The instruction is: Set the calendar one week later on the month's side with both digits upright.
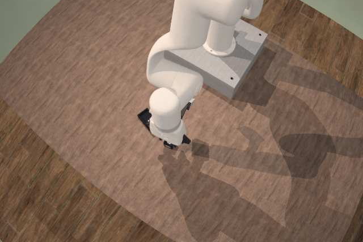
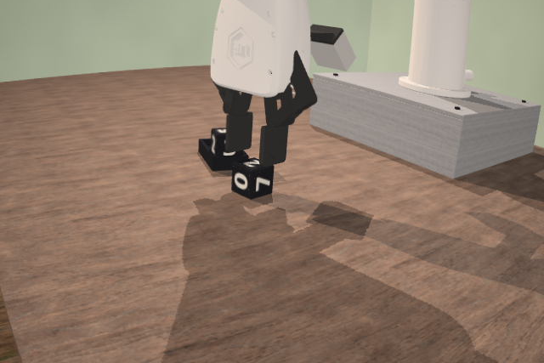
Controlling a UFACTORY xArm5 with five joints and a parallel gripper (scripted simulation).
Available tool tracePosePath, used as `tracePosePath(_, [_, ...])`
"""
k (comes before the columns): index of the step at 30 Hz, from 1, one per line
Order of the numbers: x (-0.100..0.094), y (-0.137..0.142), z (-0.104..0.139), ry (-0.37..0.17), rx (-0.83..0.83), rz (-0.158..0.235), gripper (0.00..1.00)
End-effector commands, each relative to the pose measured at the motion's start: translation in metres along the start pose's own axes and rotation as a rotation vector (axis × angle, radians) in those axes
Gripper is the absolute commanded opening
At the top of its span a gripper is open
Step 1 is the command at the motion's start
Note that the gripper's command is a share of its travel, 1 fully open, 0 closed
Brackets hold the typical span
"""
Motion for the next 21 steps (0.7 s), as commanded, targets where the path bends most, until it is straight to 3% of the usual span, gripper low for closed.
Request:
tracePosePath(1, [-0.002, 0.000, 0.001, -0.003, 0.000, 0.000, 0.49])
tracePosePath(16, [-0.042, 0.000, 0.001, -0.003, 0.000, 0.001, 0.49])
tracePosePath(21, [-0.047, 0.000, 0.001, -0.003, 0.000, 0.001, 0.49])
Point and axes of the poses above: the point where the finger pads meet when closed, its own x axis out along the fingers, its own y axis across the jaws, z = x × y, the point moved 3 cm from there along -x, back along the fingers, and after that the axes turned 8 degrees about x, right-handed, at the moved point
